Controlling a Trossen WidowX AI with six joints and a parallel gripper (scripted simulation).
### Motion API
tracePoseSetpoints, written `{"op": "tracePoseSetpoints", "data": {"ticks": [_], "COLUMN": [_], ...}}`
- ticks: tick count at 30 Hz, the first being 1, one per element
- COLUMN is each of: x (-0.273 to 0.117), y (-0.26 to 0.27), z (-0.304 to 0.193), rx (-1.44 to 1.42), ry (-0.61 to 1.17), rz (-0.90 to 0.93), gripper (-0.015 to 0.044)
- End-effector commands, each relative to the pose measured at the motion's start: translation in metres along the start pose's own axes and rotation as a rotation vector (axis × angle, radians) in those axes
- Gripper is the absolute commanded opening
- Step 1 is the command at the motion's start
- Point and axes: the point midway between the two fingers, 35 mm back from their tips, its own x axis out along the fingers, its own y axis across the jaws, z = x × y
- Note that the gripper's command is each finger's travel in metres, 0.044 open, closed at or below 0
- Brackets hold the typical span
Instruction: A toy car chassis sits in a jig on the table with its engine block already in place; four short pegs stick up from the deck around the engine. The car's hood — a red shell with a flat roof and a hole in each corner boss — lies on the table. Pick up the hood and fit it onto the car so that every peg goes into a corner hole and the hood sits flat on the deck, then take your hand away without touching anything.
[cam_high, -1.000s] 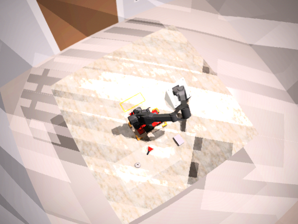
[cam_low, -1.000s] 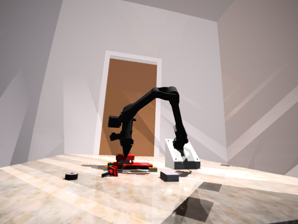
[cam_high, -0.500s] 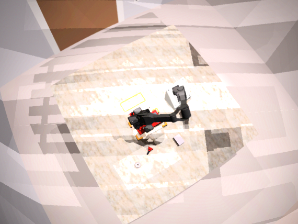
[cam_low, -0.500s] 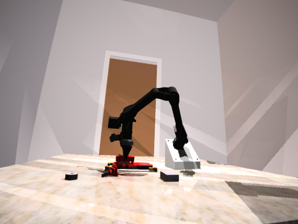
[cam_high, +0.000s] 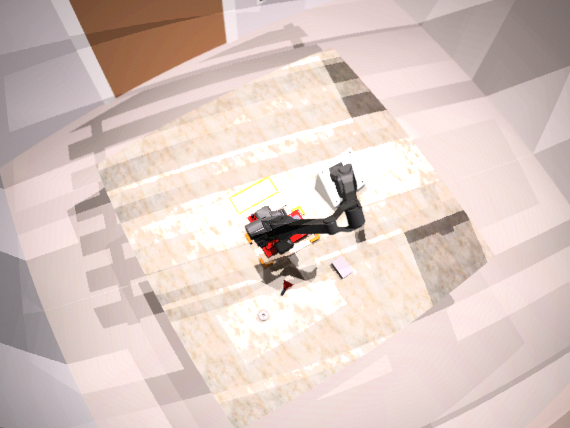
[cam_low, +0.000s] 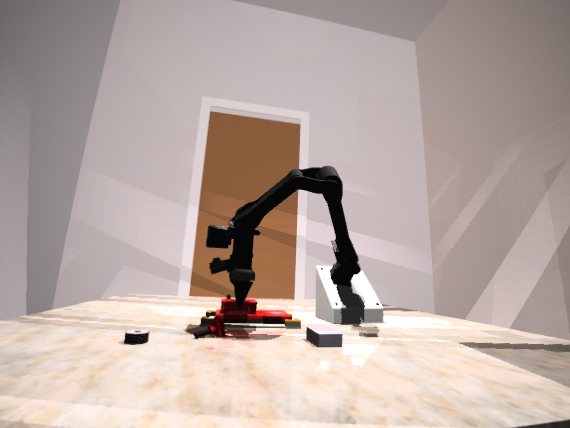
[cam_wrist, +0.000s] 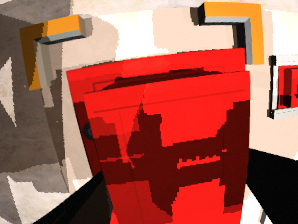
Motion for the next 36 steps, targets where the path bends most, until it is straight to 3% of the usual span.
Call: {"op": "tracePoseSetpoints", "data": {"ticks": [1, 12, 29, 33, 36], "x": [0.002, 0.002, 0.003, -0.005, -0.034], "y": [0.000, 0.000, 0.000, 0.000, -0.001], "z": [0.000, 0.000, 0.000, 0.001, 0.002], "rx": [0.004, 0.000, -0.001, -0.001, 0.000], "ry": [0.000, 0.000, 0.000, 0.000, 0.001], "rz": [0.004, 0.000, 0.000, -0.001, -0.002], "gripper": [0.0000, 0.0000, 0.0440, 0.0440, 0.0440]}}
